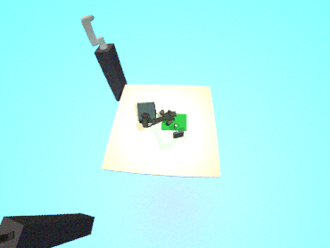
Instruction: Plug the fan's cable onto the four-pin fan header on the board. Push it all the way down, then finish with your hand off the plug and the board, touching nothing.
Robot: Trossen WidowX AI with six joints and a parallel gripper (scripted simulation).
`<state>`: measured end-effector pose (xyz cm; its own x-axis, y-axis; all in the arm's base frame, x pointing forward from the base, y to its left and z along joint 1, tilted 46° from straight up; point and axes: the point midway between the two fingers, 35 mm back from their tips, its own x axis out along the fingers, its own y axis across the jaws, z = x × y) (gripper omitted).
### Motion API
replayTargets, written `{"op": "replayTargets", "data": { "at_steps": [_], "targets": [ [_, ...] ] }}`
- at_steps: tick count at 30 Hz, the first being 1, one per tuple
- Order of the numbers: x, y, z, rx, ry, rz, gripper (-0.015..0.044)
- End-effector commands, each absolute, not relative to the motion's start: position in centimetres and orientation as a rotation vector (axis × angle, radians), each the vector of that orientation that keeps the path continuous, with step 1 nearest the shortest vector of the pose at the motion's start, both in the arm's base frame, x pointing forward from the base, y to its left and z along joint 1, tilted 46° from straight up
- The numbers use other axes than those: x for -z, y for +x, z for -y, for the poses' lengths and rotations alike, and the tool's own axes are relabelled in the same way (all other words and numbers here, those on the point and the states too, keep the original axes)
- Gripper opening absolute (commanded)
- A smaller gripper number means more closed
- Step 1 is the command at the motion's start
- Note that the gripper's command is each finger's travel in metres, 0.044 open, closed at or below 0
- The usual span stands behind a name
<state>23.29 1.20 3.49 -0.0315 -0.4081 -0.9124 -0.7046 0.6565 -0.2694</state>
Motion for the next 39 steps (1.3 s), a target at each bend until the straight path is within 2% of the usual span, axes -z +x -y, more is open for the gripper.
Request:
{"op": "replayTargets", "data": {
  "at_steps": [1, 18, 24, 34, 39],
  "targets": [
    [-4.2, 23.7, -1.6, -0.221, -0.983, -1.658, 0.044],
    [-7.2, 25.4, -3.8, 0.051, -1.218, -1.552, 0.044],
    [-6.8, 25.2, -3.6, 0.011, -1.191, -1.578, 0.044],
    [-5.9, 30.8, -11.9, -0.006, -1.274, -1.558, 0.044],
    [-5.7, 31.1, -12.5, -0.007, -1.28, -1.556, 0.044]
  ]
}}
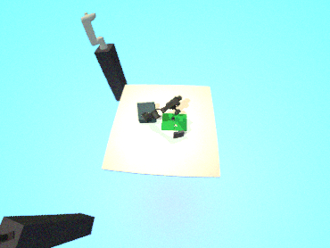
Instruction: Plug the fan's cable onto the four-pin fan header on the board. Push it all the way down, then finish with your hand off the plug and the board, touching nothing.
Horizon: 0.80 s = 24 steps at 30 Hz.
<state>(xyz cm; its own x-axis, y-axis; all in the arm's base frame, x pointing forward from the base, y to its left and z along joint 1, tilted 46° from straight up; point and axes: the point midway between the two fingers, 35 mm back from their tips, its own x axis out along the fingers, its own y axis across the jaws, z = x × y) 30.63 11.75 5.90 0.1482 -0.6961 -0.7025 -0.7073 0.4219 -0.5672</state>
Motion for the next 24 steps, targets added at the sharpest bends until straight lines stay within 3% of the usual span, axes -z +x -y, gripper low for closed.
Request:
{"op": "replayTargets", "data": {
  "at_steps": [1, 11, 24],
  "targets": [
    [-5.7, 31.1, -12.5, -0.007, -1.28, -1.556, 0.044],
    [1.0, 32.6, -5.6, -0.004, -1.282, -1.555, 0.044],
    [1.7, 32.7, -4.9, -0.003, -1.283, -1.555, 0.044]
  ]
}}
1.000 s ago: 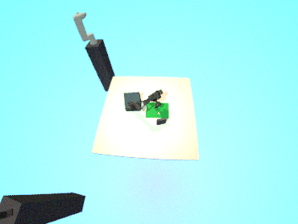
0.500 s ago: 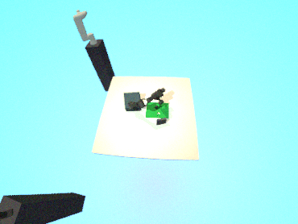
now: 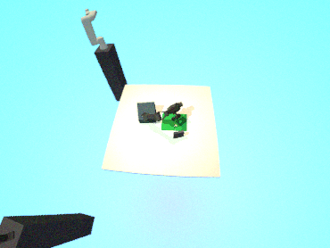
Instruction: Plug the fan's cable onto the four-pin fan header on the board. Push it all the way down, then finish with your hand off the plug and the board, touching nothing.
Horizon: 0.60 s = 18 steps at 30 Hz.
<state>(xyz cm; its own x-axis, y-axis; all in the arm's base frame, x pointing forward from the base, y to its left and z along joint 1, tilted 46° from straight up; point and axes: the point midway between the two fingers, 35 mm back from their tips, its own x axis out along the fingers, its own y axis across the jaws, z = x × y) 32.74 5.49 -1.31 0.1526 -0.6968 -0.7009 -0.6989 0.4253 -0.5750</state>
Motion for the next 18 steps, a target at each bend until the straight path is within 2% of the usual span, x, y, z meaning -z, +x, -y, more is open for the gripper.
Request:
{"op": "replayTargets", "data": {
  "at_steps": [1, 18],
  "targets": [
    [1.8, 32.7, -4.8, -0.003, -1.282, -1.555, 0.044],
    [3.8, 33.2, -2.9, -0.003, -1.283, -1.555, 0.044]
  ]
}}
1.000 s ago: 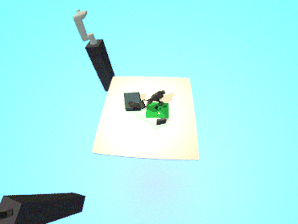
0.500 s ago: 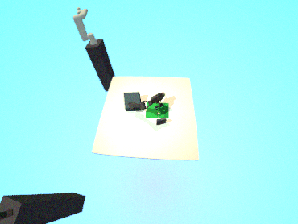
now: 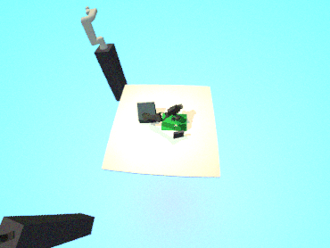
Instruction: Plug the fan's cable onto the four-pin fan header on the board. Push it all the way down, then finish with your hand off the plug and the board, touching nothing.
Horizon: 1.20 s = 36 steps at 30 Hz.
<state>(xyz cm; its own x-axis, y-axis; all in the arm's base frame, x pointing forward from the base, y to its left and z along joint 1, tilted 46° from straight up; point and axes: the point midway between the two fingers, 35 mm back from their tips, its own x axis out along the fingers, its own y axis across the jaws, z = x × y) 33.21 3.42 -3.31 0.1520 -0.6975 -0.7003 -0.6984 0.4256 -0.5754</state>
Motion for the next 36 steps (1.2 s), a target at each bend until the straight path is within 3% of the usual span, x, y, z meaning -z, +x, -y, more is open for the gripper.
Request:
{"op": "replayTargets", "data": {
  "at_steps": [1, 13, 30, 36],
  "targets": [
    [3.9, 33.2, -2.8, -0.002, -1.283, -1.555, 0.044],
    [4.7, 33.3, -1.9, -0.001, -1.284, -1.555, 0.044],
    [4.5, 33.3, -2.1, 0.001, -1.277, -1.553, 0.0],
    [2.9, 33.1, -3.9, -0.002, -1.279, -1.554, 0.0]
  ]
}}
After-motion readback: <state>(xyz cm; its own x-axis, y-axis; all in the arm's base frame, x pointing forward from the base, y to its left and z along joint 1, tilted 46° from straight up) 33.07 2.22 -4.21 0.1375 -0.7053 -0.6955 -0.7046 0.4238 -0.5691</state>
